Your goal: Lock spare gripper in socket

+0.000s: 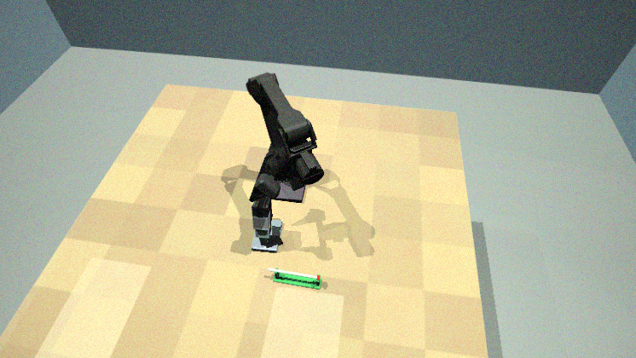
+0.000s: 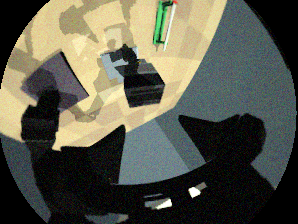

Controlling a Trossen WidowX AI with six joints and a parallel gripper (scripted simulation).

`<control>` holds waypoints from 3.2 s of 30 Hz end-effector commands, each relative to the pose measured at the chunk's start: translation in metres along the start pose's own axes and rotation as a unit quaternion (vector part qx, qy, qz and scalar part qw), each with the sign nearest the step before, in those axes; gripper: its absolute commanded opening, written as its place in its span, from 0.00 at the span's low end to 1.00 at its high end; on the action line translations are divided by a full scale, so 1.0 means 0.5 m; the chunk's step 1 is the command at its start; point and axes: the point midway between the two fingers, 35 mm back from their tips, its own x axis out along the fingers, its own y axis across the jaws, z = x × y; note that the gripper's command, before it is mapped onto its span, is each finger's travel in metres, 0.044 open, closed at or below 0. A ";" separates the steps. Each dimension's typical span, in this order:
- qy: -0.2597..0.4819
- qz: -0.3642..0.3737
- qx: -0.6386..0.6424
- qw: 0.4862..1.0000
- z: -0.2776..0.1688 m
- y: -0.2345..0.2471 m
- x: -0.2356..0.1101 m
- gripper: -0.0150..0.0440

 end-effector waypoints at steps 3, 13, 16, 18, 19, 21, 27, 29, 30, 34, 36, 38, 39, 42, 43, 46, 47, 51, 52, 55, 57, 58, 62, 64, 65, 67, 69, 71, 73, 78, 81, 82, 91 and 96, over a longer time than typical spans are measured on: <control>-0.011 -0.009 -0.003 1.000 -0.015 -0.006 -0.012 1.00; -0.031 -0.033 -0.003 0.999 -0.047 -0.027 -0.039 1.00; -0.028 -0.034 0.000 0.999 -0.044 -0.026 -0.037 1.00; -0.028 -0.034 0.000 0.999 -0.044 -0.026 -0.037 1.00; -0.028 -0.034 0.000 0.999 -0.044 -0.026 -0.037 1.00; -0.030 -0.036 0.000 0.999 -0.041 -0.027 -0.040 0.96; -0.096 -0.093 0.000 0.991 0.057 -0.030 -0.125 0.69; -0.123 -0.112 -0.001 0.986 0.092 -0.023 -0.160 0.60; -0.136 -0.121 -0.001 0.983 0.109 -0.017 -0.179 0.56; -0.181 -0.145 -0.005 0.973 0.144 0.015 -0.229 0.56; -0.184 -0.146 -0.005 0.972 0.145 0.016 -0.231 0.56; -0.183 -0.144 -0.005 0.972 0.146 0.015 -0.230 0.56; -0.182 -0.139 -0.004 0.973 0.149 0.011 -0.229 0.56; -0.173 -0.102 0.003 0.980 0.169 -0.021 -0.216 0.56; -0.170 -0.082 0.007 0.982 0.179 -0.039 -0.207 0.56; -0.163 -0.021 0.008 0.986 0.213 -0.096 -0.170 0.56; -0.162 -0.003 0.001 0.987 0.224 -0.114 -0.157 0.56; -0.168 0.070 0.004 0.983 0.256 -0.186 -0.079 0.56; -0.171 0.081 0.002 0.982 0.262 -0.198 -0.063 0.56; -0.186 0.121 -0.020 0.975 0.283 -0.240 -0.004 0.56; -0.195 0.137 -0.033 0.971 0.293 -0.258 0.026 0.56; -0.198 0.141 -0.037 0.969 0.296 -0.263 0.035 0.56; -0.201 0.145 -0.040 0.968 0.299 -0.267 0.043 0.56; -0.201 0.146 -0.040 0.968 0.300 -0.267 0.045 0.56; -0.202 0.147 -0.039 0.968 0.303 -0.266 0.048 0.56; -0.203 0.152 -0.038 0.967 0.314 -0.262 0.060 0.56; -0.204 0.159 -0.035 0.965 0.330 -0.256 0.077 0.56; -0.205 0.168 -0.032 0.964 0.350 -0.247 0.099 0.56; -0.207 0.177 -0.029 0.962 0.370 -0.237 0.121 0.56; -0.209 0.189 -0.025 0.959 0.396 -0.224 0.147 0.56; -0.209 0.189 -0.025 0.959 0.399 -0.222 0.150 0.56; -0.209 0.189 -0.025 0.959 0.401 -0.222 0.152 0.56; -0.209 0.189 -0.025 0.959 0.420 -0.213 0.172 0.56; -0.209 0.189 -0.025 0.959 0.431 -0.207 0.184 0.56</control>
